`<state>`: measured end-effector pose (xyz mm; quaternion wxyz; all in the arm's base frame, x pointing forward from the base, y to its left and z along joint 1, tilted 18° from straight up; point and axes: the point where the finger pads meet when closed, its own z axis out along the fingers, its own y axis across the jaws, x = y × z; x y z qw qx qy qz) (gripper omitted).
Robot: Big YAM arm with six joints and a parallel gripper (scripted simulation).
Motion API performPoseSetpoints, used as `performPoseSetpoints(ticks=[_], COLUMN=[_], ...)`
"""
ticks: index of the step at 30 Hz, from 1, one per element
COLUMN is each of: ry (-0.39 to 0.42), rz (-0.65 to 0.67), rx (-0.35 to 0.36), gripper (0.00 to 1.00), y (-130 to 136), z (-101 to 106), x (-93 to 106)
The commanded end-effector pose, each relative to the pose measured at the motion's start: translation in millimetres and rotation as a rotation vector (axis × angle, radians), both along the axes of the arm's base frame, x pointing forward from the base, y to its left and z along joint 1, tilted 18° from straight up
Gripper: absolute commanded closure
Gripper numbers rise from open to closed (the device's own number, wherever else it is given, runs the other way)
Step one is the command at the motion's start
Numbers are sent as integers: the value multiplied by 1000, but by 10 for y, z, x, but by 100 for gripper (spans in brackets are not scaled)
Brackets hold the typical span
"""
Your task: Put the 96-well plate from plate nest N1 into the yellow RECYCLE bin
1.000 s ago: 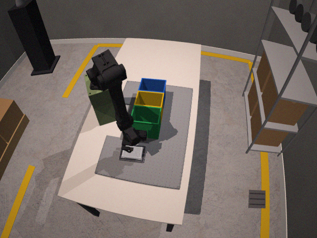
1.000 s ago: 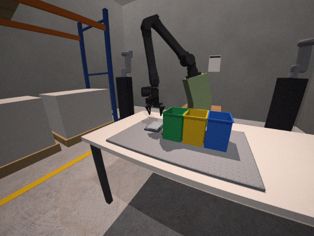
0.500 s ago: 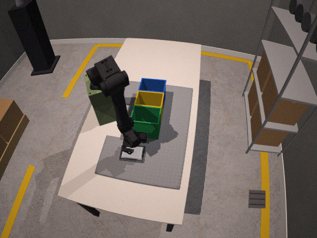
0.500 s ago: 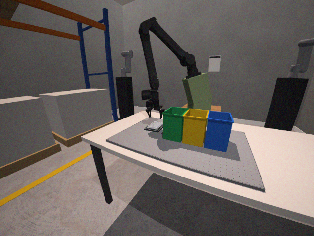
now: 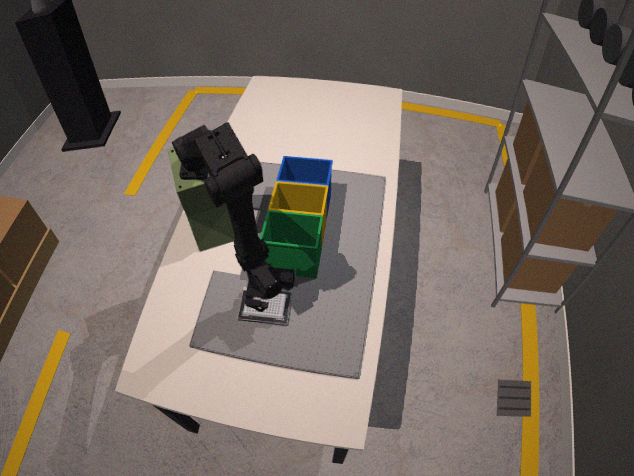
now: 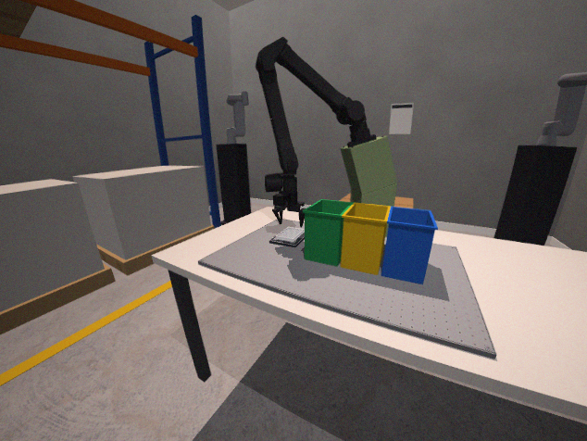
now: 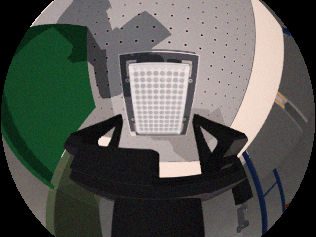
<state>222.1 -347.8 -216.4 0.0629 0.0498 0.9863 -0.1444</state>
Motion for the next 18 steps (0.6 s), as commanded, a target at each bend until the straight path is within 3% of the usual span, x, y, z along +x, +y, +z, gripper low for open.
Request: performPoseSetpoints(ticks=[1,18], ry=[-3,-3], rz=[-1,-1], rx=[-6,-6], gripper=[0,0], y=[-62,-131], z=[-65,-304], x=[-22,3])
